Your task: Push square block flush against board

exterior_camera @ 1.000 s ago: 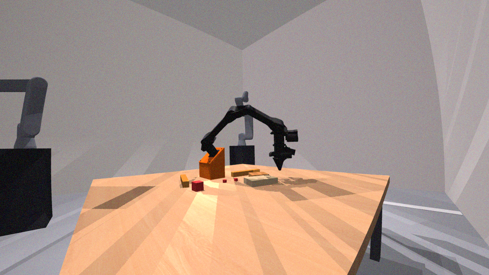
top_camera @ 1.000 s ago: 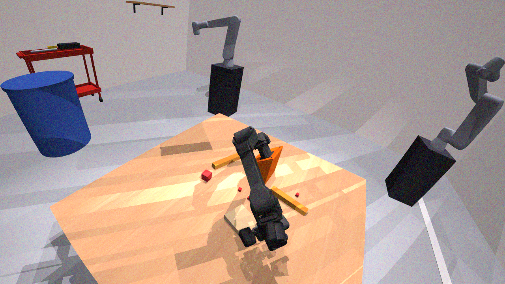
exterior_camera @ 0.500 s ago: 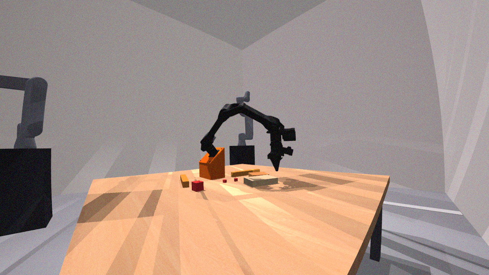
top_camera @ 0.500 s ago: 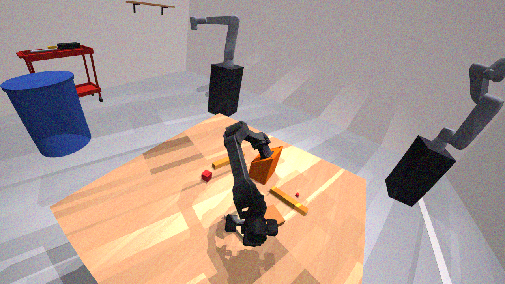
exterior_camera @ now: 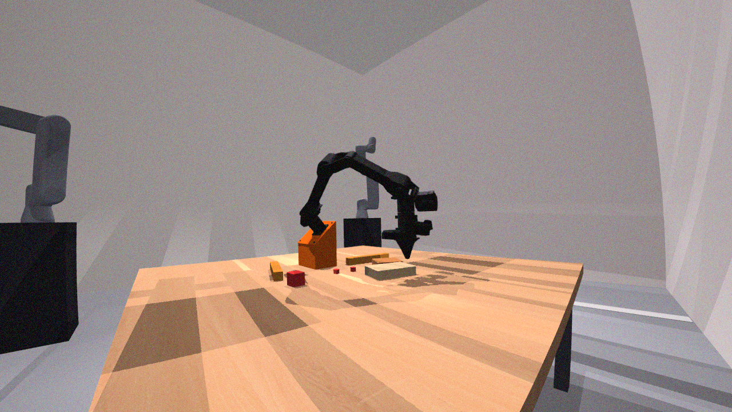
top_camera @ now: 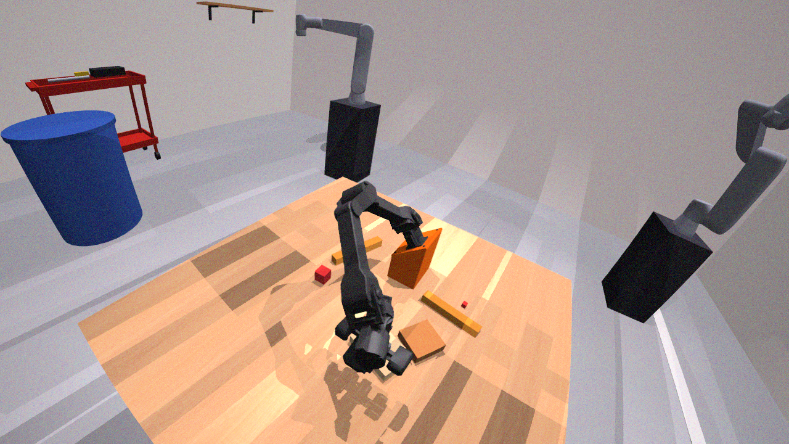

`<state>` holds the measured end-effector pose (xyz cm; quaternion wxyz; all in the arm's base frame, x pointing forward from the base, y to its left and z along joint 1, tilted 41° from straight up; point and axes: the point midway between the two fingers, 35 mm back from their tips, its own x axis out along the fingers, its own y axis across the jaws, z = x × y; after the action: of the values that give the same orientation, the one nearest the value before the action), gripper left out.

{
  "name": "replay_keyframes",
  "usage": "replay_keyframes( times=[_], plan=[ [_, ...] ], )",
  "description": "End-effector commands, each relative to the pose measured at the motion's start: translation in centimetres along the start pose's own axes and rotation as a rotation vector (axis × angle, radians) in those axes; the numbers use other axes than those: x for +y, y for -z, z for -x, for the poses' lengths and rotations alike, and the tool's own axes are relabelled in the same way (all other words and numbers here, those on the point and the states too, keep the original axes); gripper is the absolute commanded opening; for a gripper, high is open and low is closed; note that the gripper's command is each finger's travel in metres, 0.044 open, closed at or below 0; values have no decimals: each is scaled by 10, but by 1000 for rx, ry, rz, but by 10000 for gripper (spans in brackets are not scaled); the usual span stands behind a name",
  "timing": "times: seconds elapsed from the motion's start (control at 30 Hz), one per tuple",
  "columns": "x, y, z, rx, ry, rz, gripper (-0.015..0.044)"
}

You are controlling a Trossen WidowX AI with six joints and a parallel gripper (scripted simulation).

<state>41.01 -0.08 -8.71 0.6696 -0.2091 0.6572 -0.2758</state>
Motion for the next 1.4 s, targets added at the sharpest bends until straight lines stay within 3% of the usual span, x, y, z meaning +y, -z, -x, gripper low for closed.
replay_keyframes(
  times=[0.0,0.33,0.5,1.37],
  plan=[
    [-14,0,-2,3,6,-139,0],
    [-29,-1,-6,2,10,-293,0],
    [-30,0,-58,2,12,-293,0],
    [-25,14,-58,3,12,-292,0]
  ],
)
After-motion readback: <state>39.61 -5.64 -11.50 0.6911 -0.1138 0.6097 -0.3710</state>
